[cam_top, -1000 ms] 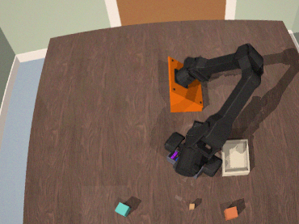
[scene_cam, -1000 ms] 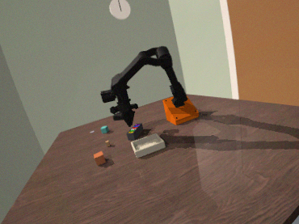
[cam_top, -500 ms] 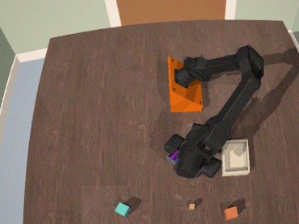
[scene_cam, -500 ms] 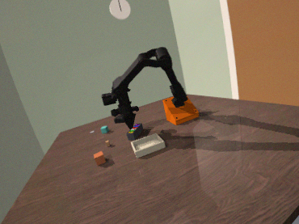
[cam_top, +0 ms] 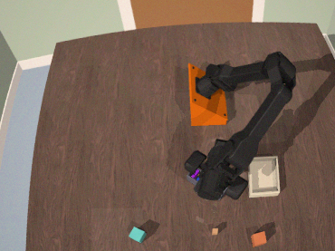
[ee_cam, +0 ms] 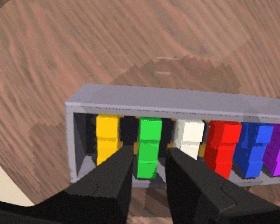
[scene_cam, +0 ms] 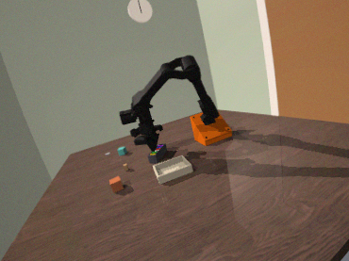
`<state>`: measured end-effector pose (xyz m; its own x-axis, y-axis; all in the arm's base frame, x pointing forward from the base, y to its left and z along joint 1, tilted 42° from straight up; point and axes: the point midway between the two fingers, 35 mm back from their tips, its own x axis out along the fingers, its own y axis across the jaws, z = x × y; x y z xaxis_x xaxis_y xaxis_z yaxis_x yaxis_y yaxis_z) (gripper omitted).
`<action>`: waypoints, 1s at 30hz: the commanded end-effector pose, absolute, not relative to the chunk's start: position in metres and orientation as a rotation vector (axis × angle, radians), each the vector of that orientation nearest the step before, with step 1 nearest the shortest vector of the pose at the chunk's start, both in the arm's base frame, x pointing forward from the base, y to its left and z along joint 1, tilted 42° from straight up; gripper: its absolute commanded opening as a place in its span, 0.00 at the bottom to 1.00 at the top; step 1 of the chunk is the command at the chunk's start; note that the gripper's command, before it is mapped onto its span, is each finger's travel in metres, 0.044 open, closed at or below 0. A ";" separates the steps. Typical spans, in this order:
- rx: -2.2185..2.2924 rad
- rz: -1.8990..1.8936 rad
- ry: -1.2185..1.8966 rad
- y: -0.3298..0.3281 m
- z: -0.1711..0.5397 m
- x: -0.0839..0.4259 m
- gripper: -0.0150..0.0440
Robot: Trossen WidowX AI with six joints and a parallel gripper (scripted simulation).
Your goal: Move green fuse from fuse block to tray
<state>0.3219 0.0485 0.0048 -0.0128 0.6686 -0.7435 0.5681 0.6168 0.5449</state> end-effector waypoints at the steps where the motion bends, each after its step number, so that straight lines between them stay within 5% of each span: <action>1: 1.036 0.108 1.683 0.050 0.003 0.322 0.37; 20: 1.036 0.109 1.683 0.056 -0.003 0.321 0.37; 30: 1.030 0.108 1.680 0.055 -0.002 0.322 0.26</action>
<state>0.3217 0.0550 -0.0022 -0.0125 0.6690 -0.7432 0.5681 0.6164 0.5453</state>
